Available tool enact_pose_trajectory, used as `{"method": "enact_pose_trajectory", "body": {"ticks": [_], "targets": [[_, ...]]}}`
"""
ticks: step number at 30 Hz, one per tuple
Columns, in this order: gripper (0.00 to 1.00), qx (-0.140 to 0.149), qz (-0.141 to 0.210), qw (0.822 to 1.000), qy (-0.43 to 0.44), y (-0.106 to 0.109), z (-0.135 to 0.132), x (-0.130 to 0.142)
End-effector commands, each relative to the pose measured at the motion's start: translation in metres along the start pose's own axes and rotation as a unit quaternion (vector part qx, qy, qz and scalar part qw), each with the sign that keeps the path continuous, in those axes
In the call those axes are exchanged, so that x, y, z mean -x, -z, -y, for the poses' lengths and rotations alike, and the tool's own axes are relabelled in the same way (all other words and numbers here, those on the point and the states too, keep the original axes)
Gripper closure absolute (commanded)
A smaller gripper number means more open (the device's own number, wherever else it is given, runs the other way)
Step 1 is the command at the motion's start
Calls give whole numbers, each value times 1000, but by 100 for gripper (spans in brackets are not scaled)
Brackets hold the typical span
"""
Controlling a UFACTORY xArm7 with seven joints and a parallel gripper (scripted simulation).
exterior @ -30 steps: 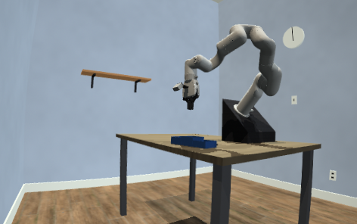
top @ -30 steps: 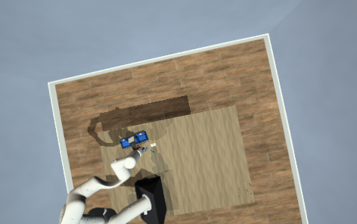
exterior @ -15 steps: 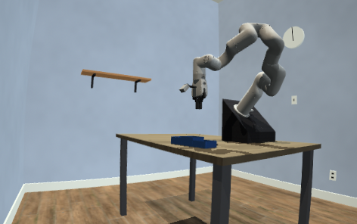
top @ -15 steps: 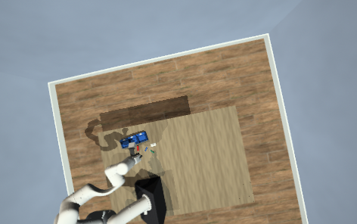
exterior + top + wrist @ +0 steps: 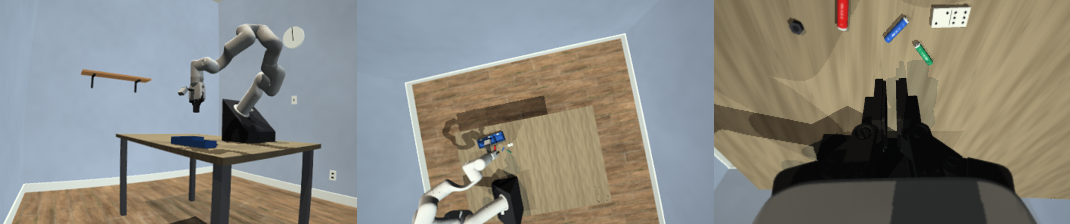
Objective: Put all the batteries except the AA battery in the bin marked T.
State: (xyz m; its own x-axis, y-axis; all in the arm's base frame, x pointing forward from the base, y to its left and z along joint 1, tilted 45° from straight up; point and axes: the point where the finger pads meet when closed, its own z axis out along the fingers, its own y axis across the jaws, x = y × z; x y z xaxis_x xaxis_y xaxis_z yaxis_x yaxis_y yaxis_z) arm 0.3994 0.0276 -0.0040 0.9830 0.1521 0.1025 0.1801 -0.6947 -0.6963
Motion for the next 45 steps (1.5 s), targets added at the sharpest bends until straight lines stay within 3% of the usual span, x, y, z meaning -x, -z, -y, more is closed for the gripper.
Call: {"method": "enact_pose_trajectory", "body": {"ticks": [1,9,11,16,28,45], "targets": [[93,0,-2,1000,19,-25,-5,-26],[93,0,-2,1000,19,-74,-11,-71],[93,0,-2,1000,19,-74,-11,-71],[93,0,-2,1000,20,-101,-14,-95],[93,0,-2,1000,20,-109,-14,-95],[93,0,-2,1000,20,-149,-14,-95]]}}
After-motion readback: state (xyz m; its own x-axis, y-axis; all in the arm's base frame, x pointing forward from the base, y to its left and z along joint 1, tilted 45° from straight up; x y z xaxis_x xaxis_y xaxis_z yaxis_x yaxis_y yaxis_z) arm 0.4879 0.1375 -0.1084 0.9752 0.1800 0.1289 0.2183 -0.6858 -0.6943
